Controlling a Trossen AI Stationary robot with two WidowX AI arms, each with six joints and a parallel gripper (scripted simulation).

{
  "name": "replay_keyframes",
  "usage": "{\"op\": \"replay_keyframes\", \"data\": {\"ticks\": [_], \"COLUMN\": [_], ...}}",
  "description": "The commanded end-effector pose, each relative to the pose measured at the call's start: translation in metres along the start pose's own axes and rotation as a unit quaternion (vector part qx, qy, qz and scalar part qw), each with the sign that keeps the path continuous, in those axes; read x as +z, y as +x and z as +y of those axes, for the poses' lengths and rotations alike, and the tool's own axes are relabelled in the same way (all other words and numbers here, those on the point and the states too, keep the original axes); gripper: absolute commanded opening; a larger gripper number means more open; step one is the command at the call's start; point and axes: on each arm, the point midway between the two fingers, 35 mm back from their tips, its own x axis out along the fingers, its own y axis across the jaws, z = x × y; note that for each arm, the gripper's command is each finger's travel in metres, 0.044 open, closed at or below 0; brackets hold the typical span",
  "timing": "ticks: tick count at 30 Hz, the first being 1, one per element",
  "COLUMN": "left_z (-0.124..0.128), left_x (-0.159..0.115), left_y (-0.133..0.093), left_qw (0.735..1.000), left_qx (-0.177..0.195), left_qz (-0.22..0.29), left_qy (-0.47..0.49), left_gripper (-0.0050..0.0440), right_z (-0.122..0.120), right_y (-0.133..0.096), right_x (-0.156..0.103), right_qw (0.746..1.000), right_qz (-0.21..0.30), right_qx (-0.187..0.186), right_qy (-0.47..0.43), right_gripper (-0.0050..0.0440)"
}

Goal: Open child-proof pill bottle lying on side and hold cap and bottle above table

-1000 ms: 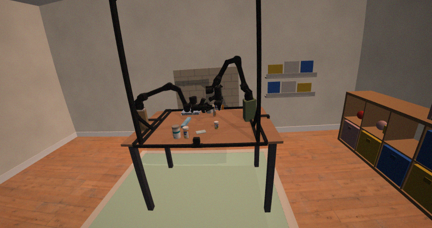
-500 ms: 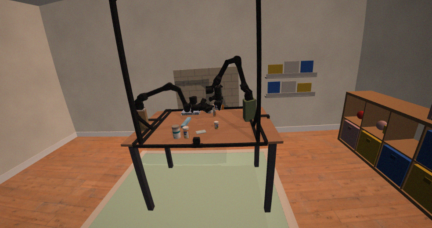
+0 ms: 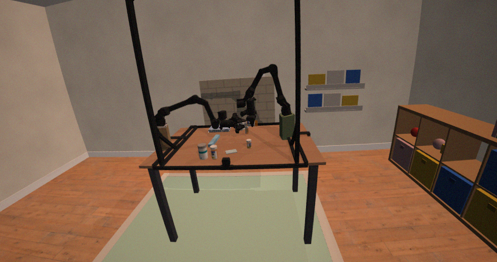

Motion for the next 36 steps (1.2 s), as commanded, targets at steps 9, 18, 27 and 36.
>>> {"op": "replay_keyframes", "data": {"ticks": [9,18,27,36], "left_z": [-0.0033,-0.0032,-0.0032,-0.0031], "left_x": [-0.0025,-0.0025,-0.0025,-0.0025], "left_y": [0.0033,0.0037,0.004,0.0035], "left_qw": [0.979,0.945,0.908,0.908], "left_qx": [-0.004,-0.003,-0.003,-0.003], "left_qz": [0.004,0.004,0.005,0.005], "left_qy": [-0.204,-0.327,-0.419,-0.419], "left_gripper": [0.0,0.0,0.0,0.0], "right_z": [0.0008,0.0008,0.0008,0.0008], "right_y": [-0.0027,-0.0027,-0.0027,-0.0027], "right_x": [0.0104,0.0104,0.0104,0.0104], "right_qw": [1.0,1.0,1.0,1.0], "right_qz": [-0.019,-0.019,-0.019,-0.019], "right_qx": [0.0,0.0,0.0,0.0], "right_qy": [-0.003,-0.003,-0.003,-0.003], "right_gripper": [0.0,0.0,0.0,0.0]}}
